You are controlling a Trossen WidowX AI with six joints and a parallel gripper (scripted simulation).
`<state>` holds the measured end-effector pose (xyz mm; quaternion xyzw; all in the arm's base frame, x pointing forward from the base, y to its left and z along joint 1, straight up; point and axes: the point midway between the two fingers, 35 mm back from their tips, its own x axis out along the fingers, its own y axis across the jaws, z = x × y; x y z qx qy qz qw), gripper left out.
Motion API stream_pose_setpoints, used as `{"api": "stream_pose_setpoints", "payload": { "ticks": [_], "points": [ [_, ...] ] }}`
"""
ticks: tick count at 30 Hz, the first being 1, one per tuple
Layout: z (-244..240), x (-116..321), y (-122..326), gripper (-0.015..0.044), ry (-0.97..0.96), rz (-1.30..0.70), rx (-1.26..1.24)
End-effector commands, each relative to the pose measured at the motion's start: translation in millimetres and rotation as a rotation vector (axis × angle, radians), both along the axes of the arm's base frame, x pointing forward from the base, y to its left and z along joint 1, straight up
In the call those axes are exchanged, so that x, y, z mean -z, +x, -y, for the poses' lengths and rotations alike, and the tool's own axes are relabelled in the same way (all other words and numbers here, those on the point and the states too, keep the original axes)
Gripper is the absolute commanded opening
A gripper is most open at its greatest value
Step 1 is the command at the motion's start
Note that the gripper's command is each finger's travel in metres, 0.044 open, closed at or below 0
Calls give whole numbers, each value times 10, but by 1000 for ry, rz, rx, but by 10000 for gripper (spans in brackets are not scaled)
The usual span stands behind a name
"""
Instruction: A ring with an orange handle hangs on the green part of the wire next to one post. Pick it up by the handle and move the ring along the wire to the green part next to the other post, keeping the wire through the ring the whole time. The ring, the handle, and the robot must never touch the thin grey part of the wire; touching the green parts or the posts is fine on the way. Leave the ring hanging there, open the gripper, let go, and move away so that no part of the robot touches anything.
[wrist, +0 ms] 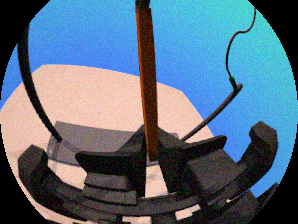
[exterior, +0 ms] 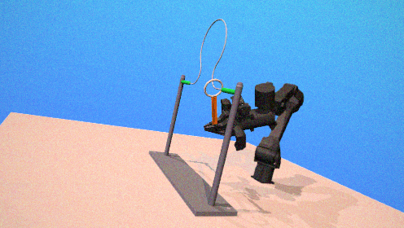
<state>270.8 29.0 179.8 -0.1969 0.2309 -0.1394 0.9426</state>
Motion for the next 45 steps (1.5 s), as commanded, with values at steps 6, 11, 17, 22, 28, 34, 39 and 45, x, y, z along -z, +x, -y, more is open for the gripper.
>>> {"api": "stream_pose_setpoints", "payload": {
  "ticks": [6, 11, 17, 22, 28, 34, 39, 45],
  "points": [
    [-290, 56, 32, -150, 187, 21, -2],
    [-452, 81, 44, -150, 278, 29, -3],
    [-586, 89, 54, -150, 342, 35, -3],
    [-690, 91, 62, -150, 382, 39, -3],
    [-774, 91, 68, -150, 403, 41, -3],
    [-845, 91, 73, -150, 412, 43, -3],
    [-899, 90, 77, -150, 415, 44, -2],
    [-960, 90, 81, -150, 416, 46, -2]
  ]
}}
